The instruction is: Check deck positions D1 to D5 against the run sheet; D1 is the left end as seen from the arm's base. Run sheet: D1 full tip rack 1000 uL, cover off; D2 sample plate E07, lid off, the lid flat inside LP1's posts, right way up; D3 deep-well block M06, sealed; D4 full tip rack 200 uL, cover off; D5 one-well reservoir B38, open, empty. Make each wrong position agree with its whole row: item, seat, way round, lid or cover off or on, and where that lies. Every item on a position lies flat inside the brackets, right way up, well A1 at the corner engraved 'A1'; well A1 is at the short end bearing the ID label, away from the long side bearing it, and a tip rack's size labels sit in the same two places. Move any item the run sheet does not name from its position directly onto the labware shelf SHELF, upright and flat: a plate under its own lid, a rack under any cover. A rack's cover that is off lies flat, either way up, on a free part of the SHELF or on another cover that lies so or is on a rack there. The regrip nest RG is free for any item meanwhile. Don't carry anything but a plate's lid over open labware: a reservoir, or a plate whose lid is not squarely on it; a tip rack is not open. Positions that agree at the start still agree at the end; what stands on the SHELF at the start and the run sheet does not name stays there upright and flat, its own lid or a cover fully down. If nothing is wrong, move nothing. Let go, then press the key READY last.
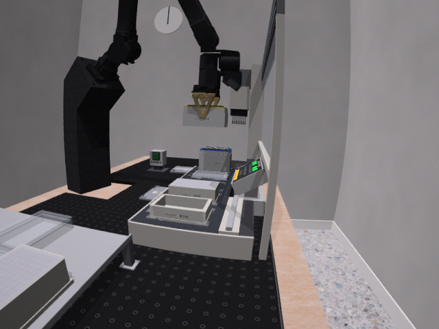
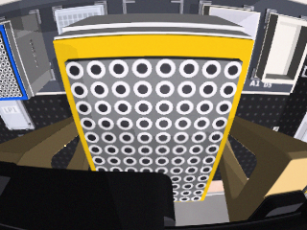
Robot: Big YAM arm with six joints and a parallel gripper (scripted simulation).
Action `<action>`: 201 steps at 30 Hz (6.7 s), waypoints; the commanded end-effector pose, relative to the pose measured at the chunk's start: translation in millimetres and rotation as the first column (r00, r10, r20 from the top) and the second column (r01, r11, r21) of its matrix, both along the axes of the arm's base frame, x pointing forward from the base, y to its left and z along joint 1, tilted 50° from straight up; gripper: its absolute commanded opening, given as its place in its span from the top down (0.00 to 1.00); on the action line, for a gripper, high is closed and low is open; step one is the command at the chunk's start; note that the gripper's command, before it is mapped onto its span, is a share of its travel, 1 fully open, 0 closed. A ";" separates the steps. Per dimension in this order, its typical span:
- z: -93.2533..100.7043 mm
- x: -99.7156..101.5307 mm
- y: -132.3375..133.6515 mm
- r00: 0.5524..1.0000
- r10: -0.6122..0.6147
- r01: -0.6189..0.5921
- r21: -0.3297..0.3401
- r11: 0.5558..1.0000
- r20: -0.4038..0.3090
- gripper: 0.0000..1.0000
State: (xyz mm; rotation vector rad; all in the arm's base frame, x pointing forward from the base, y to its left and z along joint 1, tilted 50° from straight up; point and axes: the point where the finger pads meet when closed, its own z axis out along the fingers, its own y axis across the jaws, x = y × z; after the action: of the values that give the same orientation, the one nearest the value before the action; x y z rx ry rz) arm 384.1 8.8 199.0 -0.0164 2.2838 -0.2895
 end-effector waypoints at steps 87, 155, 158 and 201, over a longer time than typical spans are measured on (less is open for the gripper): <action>-95.7 -122.1 -11.6 0.978 -0.196 0.176 0.240 0.955 0.063 1.00; -96.7 -122.7 -12.2 0.610 -0.766 0.485 0.860 0.156 -0.205 1.00; -96.2 -121.5 -13.4 0.610 -0.766 0.485 0.859 0.161 -0.202 1.00; -60.2 -127.8 -140.3 0.535 -0.807 0.455 0.890 0.026 -0.250 1.00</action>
State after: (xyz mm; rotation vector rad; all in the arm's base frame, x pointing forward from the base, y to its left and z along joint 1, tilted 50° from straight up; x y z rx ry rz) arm 247.0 -109.3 116.1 1.6895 1.6105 0.5766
